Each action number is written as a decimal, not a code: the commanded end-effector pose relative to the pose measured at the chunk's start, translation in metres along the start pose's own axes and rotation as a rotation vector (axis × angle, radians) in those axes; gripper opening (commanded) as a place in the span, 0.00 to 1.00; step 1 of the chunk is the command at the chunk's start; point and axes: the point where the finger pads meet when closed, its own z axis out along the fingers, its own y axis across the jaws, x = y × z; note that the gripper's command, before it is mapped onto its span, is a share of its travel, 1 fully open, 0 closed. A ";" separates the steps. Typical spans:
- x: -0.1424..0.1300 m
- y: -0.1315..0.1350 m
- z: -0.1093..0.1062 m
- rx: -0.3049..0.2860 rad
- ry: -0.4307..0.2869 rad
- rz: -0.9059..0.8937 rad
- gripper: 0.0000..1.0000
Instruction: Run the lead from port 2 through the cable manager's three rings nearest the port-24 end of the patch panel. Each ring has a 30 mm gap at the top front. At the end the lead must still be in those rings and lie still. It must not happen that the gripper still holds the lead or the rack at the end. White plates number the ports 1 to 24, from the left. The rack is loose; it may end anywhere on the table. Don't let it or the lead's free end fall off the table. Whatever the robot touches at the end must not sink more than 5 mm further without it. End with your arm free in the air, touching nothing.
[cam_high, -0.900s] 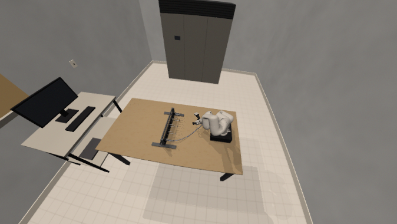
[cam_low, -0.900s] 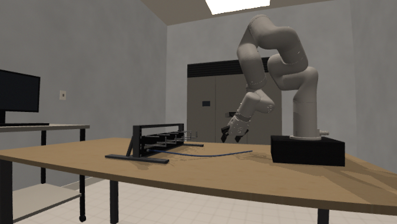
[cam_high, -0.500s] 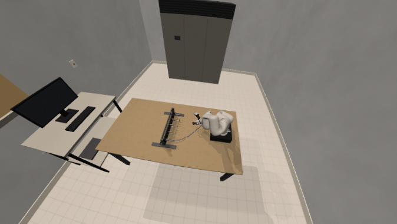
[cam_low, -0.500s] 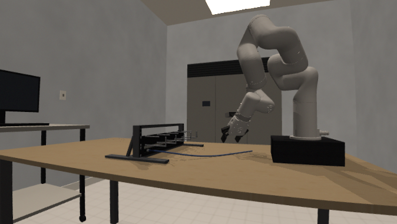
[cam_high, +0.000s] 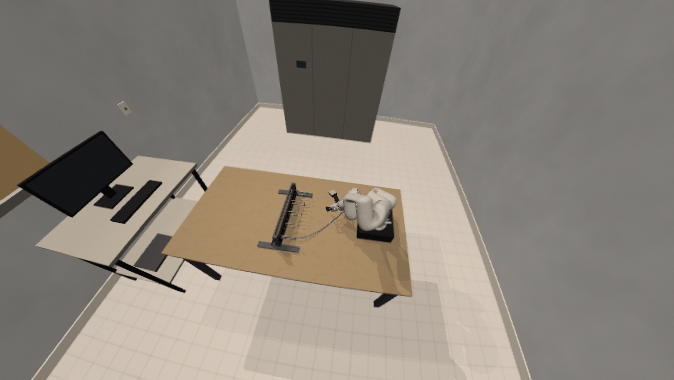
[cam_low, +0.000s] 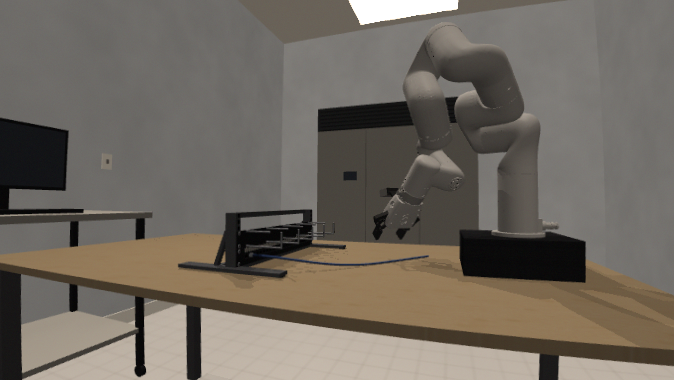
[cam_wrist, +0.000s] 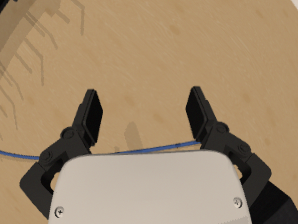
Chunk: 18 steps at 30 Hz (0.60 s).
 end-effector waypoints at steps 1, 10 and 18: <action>0.020 -0.017 -0.005 0.013 0.045 -0.035 1.00; 0.075 -0.067 -0.031 0.043 0.163 -0.123 1.00; 0.117 -0.108 -0.064 0.064 0.244 -0.175 1.00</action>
